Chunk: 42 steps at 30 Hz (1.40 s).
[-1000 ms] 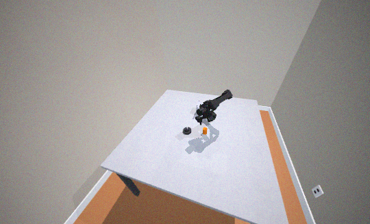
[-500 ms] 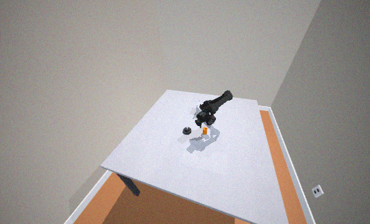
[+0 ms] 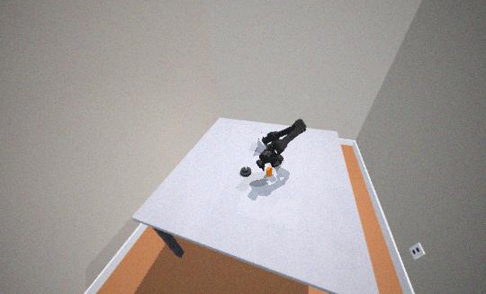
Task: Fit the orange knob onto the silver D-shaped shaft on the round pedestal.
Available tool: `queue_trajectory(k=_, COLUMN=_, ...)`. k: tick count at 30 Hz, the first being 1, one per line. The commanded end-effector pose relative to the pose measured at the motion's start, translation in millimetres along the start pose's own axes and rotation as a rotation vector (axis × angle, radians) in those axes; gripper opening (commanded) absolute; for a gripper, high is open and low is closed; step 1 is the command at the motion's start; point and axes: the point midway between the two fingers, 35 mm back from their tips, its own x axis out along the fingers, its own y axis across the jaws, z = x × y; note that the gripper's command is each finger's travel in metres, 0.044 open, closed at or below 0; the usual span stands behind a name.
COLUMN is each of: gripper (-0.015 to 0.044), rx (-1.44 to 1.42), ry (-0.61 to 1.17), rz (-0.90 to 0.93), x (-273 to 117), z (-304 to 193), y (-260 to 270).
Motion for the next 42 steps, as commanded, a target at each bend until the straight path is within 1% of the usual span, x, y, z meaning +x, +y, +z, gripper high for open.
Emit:
queue_trajectory(k=1, gripper=0.044, rx=0.008, ry=0.001, rz=0.007, x=8, z=-1, y=1)
queue_trajectory(k=33, gripper=0.044, rx=0.007, ry=-0.003, rz=0.012, x=56, z=-1, y=4)
queue_trajectory(k=42, gripper=0.0204, rx=0.007, ry=-0.003, rz=0.012, x=56, z=-1, y=4)
